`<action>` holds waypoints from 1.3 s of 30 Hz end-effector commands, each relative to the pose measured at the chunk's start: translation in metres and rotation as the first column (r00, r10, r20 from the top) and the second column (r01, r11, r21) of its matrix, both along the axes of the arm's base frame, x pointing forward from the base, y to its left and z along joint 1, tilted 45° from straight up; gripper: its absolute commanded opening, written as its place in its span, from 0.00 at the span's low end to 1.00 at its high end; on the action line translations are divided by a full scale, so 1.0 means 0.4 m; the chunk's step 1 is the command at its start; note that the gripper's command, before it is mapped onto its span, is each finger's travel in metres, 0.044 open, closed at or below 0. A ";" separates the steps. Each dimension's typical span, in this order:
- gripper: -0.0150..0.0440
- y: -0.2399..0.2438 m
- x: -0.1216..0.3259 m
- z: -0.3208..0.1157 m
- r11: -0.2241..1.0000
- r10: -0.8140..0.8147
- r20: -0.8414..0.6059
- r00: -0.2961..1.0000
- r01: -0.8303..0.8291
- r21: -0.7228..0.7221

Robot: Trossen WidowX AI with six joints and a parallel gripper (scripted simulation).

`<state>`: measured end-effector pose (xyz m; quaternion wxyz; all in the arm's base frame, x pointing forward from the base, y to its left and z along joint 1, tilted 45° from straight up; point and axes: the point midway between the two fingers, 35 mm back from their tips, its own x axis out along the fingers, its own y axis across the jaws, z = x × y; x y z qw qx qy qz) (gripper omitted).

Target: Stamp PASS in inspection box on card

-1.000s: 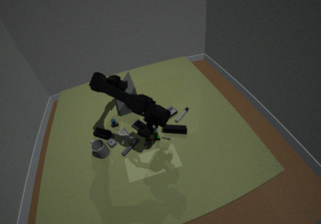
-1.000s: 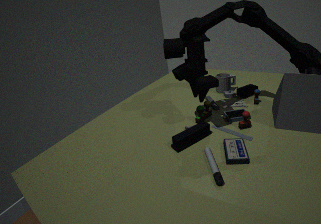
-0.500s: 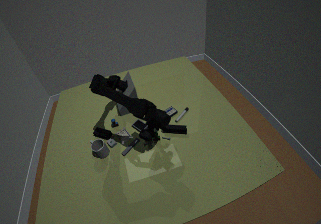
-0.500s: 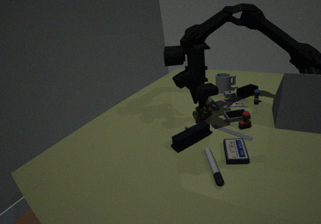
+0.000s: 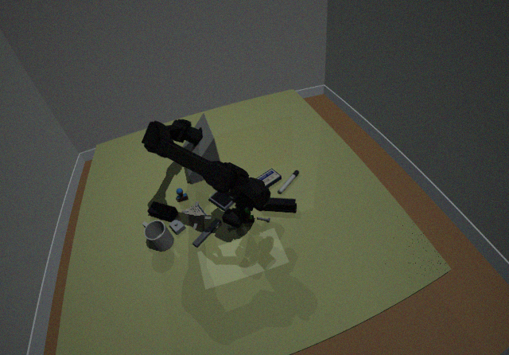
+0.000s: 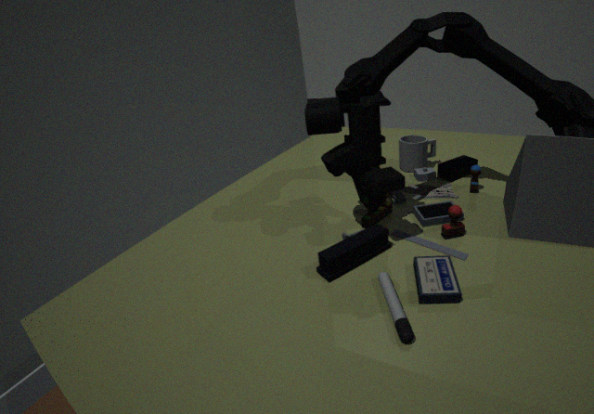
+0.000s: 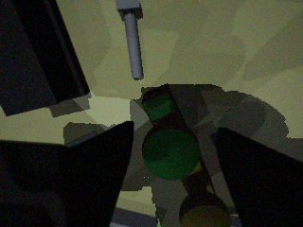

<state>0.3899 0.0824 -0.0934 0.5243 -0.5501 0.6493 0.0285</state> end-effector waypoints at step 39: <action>0.25 -0.021 -0.002 -0.020 1.000 -0.002 -0.002 1.000 0.002 -0.003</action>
